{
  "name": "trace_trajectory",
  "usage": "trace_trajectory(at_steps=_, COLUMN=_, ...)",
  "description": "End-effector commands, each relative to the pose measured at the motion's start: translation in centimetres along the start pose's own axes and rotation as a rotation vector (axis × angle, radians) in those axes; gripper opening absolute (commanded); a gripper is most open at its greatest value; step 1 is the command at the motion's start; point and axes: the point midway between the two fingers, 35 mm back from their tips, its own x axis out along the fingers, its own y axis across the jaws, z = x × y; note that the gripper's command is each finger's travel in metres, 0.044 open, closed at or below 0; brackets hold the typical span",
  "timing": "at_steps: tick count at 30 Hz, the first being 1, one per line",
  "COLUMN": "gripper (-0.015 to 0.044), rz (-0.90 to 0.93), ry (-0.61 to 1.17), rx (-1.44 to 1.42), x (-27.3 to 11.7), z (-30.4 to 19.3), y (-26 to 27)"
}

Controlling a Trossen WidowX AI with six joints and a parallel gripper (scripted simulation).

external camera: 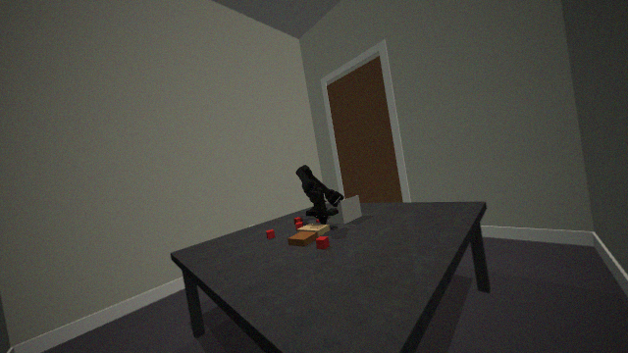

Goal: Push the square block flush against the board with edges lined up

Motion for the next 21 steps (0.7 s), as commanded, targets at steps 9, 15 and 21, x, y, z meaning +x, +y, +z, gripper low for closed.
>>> trace_trajectory(at_steps=9, gripper=0.0000, rz=-0.002, ry=0.002, rx=-0.001, x=0.1, z=1.9, y=-0.1)
trace_trajectory(at_steps=15, gripper=0.0000, rz=-0.002, ry=0.001, rx=0.000, x=0.1, z=2.8, y=-0.1)
trace_trajectory(at_steps=21, gripper=0.0000, rz=-0.002, ry=0.001, rx=0.000, x=0.2, z=3.7, y=-0.1)
